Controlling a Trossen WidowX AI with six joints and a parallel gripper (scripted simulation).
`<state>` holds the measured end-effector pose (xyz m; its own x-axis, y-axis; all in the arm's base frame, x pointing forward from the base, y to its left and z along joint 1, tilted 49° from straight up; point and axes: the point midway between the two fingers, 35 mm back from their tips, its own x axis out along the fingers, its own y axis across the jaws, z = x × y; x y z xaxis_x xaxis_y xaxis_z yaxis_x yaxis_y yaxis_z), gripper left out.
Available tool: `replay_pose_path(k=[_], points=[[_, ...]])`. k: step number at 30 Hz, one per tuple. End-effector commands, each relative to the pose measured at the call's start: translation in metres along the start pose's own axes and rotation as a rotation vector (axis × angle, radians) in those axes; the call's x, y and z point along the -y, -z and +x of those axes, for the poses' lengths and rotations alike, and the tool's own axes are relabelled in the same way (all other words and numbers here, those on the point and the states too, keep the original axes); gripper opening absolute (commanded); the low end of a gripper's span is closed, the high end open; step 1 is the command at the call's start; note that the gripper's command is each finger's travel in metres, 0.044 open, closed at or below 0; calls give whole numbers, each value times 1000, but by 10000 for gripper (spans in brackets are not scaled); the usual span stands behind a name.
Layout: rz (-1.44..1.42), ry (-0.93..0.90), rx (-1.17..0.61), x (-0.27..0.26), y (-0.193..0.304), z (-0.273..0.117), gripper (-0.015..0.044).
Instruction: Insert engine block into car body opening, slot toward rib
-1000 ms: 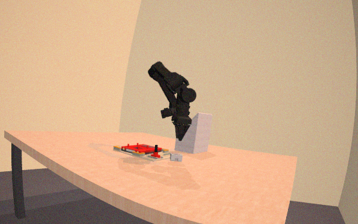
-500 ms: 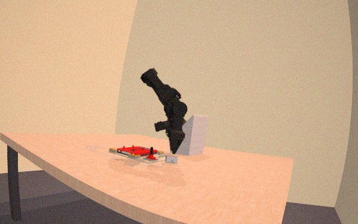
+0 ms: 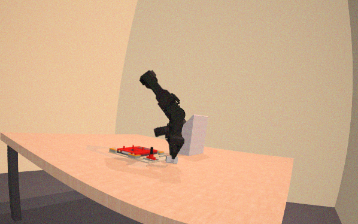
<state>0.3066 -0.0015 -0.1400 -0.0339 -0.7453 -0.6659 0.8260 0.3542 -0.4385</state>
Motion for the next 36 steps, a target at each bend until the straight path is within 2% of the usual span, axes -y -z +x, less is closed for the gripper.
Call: replay_pose_path(k=[1,2,14,20,23,36], points=[[-7,4,6,2,0,7,440],[-7,4,6,2,0,7,440],[-7,4,6,2,0,7,125],[-7,4,6,2,0,7,85],[-9,-1,7,1,0,5,6],[-25,-44,10,-11,-3,-24,0]])
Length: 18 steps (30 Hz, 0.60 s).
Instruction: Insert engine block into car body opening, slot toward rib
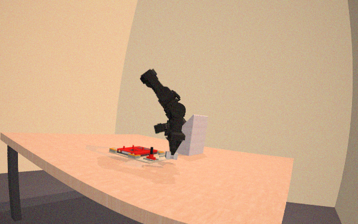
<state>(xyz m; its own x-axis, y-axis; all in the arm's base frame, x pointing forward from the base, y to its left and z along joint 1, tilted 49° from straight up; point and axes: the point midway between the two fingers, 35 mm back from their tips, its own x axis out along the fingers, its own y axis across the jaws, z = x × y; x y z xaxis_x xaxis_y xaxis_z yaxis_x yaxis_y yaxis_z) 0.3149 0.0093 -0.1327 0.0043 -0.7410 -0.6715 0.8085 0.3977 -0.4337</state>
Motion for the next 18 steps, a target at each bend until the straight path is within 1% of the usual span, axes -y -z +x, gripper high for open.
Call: replay_pose_path(k=[1,18], points=[[7,-8,-7,-4,0,-13,0],[14,13,-16,-4,1,-64,0]])
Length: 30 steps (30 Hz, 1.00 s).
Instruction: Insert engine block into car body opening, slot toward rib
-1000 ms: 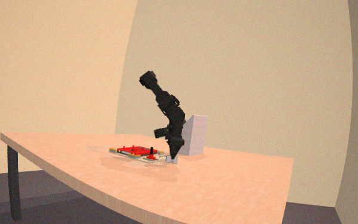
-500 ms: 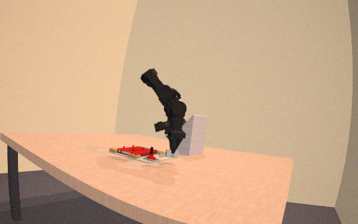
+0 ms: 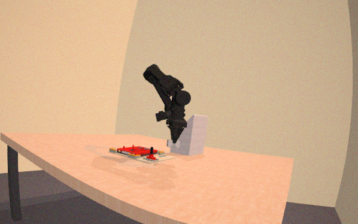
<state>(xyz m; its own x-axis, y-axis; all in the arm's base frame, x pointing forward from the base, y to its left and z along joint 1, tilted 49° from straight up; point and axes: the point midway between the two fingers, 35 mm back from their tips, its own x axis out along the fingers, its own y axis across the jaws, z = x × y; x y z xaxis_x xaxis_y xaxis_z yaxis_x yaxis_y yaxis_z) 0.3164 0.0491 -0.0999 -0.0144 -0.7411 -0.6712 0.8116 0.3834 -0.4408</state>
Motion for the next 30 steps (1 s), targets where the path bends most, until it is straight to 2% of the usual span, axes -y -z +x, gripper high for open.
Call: replay_pose_path(k=[1,14,30], points=[[10,-1,-6,0,0,-15,0],[18,21,-4,7,1,-54,0],[-183,6,-19,12,-33,-41,0]])
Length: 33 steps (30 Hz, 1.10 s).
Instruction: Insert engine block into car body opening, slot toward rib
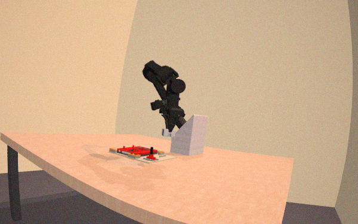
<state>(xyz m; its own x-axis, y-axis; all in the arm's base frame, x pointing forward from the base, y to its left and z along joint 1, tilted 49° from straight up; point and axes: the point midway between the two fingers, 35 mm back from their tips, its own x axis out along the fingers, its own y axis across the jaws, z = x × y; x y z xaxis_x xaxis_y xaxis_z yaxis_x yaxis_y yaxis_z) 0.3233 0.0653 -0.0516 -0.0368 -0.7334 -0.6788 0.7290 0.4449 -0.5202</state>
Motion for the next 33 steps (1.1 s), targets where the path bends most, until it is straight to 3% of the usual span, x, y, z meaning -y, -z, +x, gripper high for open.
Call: replay_pose_path(k=[1,33], points=[[-70,-5,4,4,-11,4,0],[-573,-8,10,48,-92,41,0]])
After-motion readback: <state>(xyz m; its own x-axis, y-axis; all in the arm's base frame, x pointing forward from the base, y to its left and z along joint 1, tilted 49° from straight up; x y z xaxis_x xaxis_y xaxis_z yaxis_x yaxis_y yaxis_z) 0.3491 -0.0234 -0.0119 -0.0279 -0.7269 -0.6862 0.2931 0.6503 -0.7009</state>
